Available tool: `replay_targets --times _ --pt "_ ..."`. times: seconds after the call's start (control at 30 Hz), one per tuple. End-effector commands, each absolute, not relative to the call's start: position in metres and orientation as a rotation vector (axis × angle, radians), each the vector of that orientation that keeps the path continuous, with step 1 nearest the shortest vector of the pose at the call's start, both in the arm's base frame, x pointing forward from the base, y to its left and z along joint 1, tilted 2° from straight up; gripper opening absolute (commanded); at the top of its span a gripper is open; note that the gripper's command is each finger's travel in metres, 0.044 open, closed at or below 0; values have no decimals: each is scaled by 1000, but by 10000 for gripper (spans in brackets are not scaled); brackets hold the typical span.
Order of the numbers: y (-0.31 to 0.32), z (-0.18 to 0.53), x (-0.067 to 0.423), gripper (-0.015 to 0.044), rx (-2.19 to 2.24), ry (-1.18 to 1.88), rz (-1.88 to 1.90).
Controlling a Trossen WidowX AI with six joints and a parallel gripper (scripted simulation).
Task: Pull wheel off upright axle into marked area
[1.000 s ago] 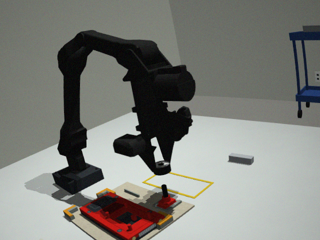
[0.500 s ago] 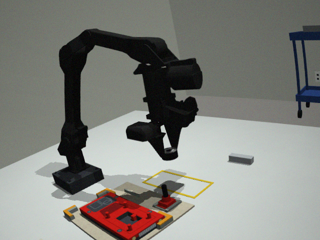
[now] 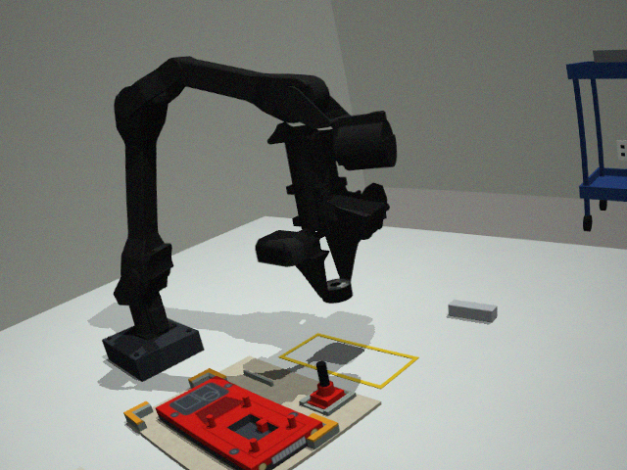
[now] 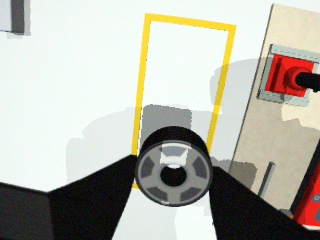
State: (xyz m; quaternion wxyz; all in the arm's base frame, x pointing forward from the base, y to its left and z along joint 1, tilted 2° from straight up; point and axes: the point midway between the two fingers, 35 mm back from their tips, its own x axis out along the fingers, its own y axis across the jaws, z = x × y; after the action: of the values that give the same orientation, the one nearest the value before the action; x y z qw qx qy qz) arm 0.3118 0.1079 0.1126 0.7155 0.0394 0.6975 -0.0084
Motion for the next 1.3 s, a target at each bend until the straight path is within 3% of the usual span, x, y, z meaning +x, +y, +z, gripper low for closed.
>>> replay_targets --times 0.0,0.73,1.1,1.27 --pt "108 102 311 0 88 1545 -26" --pt "111 15 313 0 88 1546 -26" --pt "111 19 312 289 84 1557 -22" --pt "110 52 313 300 87 1550 -24"
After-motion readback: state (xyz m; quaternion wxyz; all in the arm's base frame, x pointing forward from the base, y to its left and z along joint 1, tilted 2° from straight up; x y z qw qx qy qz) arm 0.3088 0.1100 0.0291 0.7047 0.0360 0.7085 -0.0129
